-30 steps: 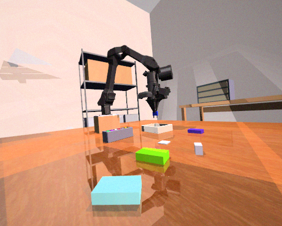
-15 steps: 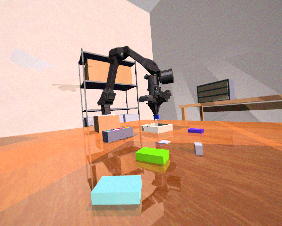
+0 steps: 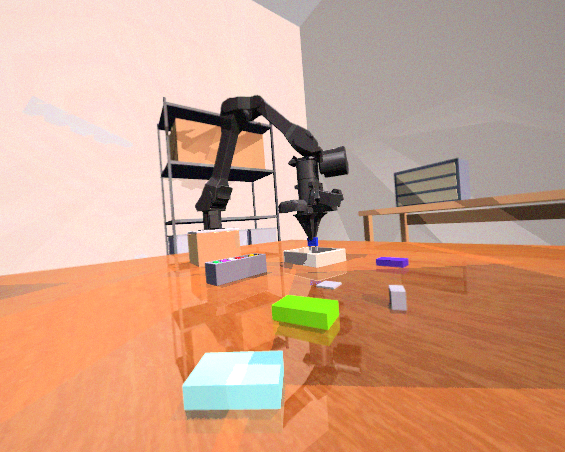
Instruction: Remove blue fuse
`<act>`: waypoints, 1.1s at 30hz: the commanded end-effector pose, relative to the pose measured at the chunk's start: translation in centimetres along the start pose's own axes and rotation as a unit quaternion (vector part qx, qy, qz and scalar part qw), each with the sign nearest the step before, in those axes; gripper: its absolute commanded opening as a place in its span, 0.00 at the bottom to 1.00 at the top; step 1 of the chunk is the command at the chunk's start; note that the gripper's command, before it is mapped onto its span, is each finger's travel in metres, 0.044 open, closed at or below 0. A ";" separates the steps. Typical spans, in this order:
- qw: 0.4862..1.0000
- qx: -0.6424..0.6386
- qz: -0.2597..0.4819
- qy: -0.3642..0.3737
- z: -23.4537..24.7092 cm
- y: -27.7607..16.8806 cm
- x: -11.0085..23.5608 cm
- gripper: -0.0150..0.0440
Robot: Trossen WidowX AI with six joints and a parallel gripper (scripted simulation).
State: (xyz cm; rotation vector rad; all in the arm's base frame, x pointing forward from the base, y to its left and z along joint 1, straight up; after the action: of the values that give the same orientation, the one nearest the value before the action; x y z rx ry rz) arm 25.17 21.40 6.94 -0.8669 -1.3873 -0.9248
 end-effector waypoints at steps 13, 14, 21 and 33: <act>1.000 -0.001 0.001 -0.001 0.0 0.0 2.5 0.81; 1.000 -0.001 0.001 -0.002 0.0 0.0 3.4 0.81; 1.000 -0.002 0.001 -0.002 0.0 0.0 3.7 0.81; 1.000 0.000 -0.001 0.000 0.0 0.0 3.8 0.81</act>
State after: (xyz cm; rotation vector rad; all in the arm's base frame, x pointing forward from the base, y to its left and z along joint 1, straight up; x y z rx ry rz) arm 25.07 21.32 10.68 -0.8662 -1.3875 -0.9255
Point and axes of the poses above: the point midway between the two fingers, 35 mm back from their tips, its own x axis back along the fingers, its own z axis across the jaws, y = z × x, the point moved 7 cm from there along x, back along the fingers, and after that the axes turned 3 degrees about x, right-handed, at the moved point
